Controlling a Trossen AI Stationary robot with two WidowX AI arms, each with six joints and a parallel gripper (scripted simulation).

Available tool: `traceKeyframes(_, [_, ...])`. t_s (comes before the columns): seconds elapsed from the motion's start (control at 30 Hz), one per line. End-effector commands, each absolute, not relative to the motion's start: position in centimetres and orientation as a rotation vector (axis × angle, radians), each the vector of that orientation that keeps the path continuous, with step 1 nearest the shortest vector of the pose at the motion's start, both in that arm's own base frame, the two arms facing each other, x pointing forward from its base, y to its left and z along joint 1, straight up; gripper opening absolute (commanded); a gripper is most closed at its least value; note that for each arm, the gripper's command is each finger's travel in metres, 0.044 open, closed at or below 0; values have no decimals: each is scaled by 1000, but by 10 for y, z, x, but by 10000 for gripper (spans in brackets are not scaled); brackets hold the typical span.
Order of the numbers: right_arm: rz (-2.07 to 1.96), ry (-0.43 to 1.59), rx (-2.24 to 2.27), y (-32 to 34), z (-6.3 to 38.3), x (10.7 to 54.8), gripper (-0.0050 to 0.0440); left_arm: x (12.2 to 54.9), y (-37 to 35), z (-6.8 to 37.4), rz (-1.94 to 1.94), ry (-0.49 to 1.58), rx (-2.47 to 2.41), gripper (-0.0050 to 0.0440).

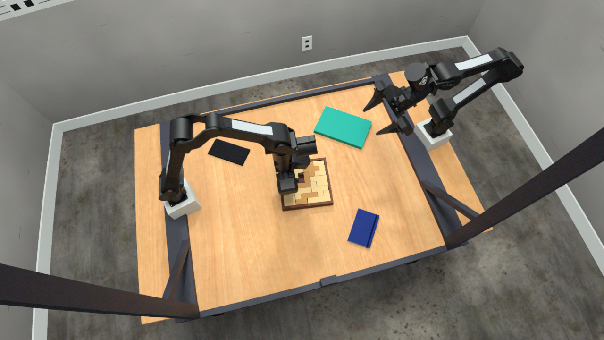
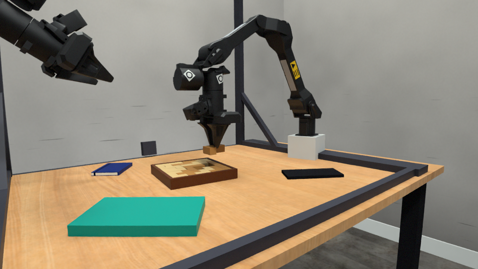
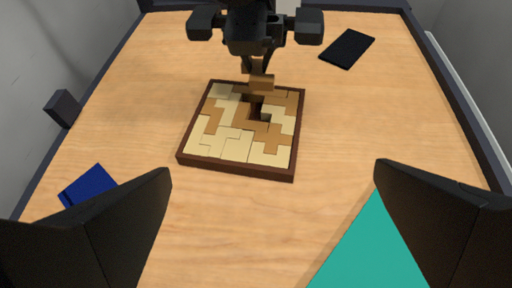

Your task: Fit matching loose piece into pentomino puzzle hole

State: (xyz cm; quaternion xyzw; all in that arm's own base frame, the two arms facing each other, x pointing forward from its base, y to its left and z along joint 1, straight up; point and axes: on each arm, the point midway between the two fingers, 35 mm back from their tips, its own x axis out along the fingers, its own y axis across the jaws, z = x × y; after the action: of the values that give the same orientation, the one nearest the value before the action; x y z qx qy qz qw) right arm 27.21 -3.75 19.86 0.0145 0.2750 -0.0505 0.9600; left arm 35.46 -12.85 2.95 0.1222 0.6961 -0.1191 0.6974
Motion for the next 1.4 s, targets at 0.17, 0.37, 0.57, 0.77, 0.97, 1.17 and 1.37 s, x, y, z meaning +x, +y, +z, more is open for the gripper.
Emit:
traceKeyframes(0.17, [-101,541,27,-37,205,272,440,365,-133,37,-314,1521,307,-50])
traceKeyframes(0.37, [-101,541,27,-37,205,272,440,385,-139,39,-313,1519,305,-50])
traceKeyframes(0.57, [-101,541,27,-37,205,272,440,392,-141,39,-323,1518,315,-50])
traceKeyframes(0.77, [-101,541,27,-37,205,272,440,391,-141,34,-321,1524,315,-50])
traceKeyframes(0.97, [-101,541,27,-37,205,272,440,388,-140,17,-321,1535,317,-50])
traceKeyframes(1.17, [-101,541,27,-37,205,272,440,388,-140,10,-321,1535,317,-50])
traceKeyframes(1.37, [-101,541,27,-37,205,272,440,391,-141,16,-322,1513,313,-50])
